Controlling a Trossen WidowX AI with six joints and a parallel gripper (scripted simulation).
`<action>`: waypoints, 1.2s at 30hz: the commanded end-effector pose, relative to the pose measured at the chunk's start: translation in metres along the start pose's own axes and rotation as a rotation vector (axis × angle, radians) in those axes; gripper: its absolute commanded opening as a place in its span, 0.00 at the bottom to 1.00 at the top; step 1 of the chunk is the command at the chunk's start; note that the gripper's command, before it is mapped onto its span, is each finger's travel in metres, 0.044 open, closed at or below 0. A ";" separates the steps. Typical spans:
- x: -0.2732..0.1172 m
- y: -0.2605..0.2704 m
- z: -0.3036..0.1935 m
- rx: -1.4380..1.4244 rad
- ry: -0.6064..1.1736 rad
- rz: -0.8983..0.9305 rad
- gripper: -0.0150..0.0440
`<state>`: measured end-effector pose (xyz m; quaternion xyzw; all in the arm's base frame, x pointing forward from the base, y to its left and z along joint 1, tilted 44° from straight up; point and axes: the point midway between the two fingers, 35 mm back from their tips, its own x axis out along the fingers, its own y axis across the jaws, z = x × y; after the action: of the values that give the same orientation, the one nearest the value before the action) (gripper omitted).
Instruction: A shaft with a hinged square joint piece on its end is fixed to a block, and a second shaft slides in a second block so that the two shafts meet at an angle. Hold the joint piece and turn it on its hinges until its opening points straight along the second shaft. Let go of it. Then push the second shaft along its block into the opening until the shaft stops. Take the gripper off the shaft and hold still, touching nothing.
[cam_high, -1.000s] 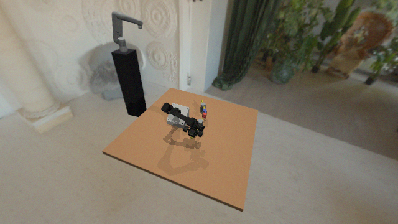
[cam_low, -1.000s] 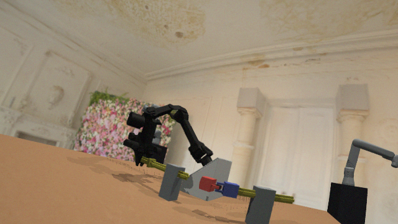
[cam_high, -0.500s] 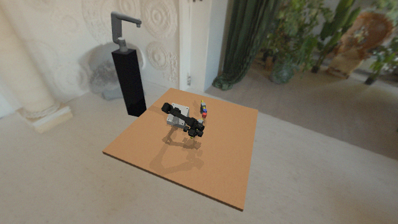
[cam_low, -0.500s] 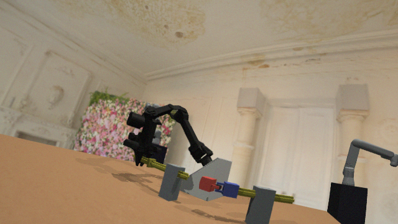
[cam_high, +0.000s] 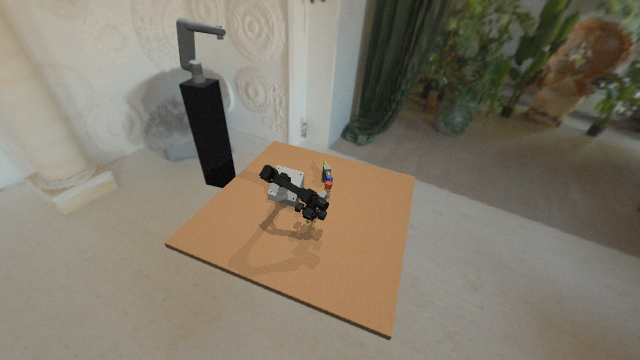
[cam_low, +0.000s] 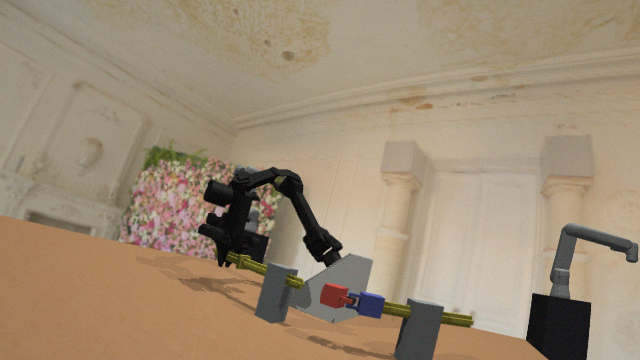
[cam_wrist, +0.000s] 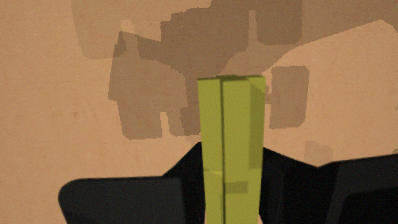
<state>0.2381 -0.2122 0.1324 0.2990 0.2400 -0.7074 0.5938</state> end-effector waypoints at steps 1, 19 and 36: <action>0.000 0.000 0.000 0.000 0.000 0.000 0.37; 0.000 0.000 0.000 0.000 0.000 0.000 0.37; 0.000 0.000 0.000 0.000 0.000 0.000 0.29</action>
<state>0.2381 -0.2122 0.1324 0.2990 0.2400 -0.7074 0.5938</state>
